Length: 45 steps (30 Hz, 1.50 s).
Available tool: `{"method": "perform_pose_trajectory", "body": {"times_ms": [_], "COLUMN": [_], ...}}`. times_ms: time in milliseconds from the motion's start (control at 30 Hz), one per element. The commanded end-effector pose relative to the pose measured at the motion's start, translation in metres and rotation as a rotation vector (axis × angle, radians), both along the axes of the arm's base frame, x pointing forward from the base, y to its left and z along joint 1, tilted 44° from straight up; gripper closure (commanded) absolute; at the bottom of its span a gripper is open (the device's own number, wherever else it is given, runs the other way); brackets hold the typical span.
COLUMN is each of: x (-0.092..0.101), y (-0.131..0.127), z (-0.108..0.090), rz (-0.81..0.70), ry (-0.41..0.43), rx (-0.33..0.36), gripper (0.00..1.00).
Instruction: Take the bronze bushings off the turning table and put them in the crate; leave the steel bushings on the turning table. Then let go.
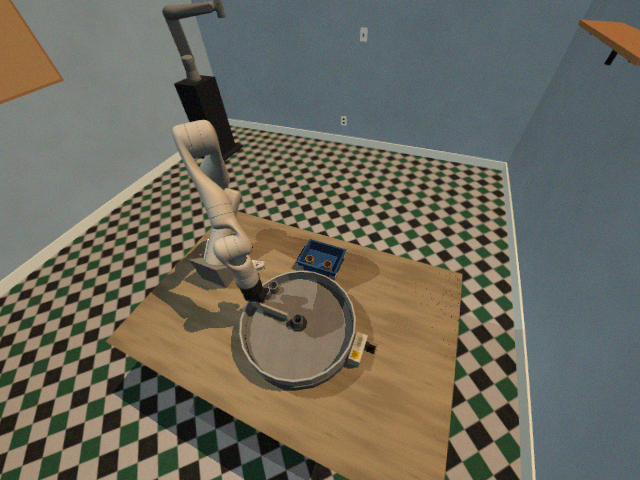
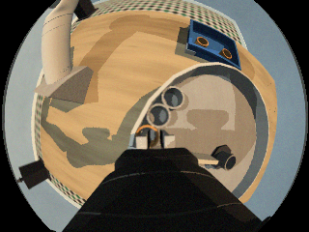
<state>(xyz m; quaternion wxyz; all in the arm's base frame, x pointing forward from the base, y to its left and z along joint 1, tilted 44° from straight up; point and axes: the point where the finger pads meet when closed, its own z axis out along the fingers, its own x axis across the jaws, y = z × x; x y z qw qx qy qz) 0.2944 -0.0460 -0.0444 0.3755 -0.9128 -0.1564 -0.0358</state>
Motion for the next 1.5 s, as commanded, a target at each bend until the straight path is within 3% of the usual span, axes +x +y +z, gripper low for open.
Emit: {"method": "perform_pose_trajectory", "body": {"times_ms": [0, 1167, 1200, 1467], "x": [0.0004, -0.0003, -0.0003, -0.0003], "y": [-0.0006, 0.0088, 0.0088, 0.0088], "z": [0.0001, -0.0096, -0.0095, -0.0095], "rz": [-0.001, -0.001, -0.001, -0.001], "ry": [-0.001, -0.001, -0.001, -0.001], "rx": [-0.001, -0.001, -0.001, -0.001], "gripper": [0.55, 0.55, 1.00, 1.00]}}
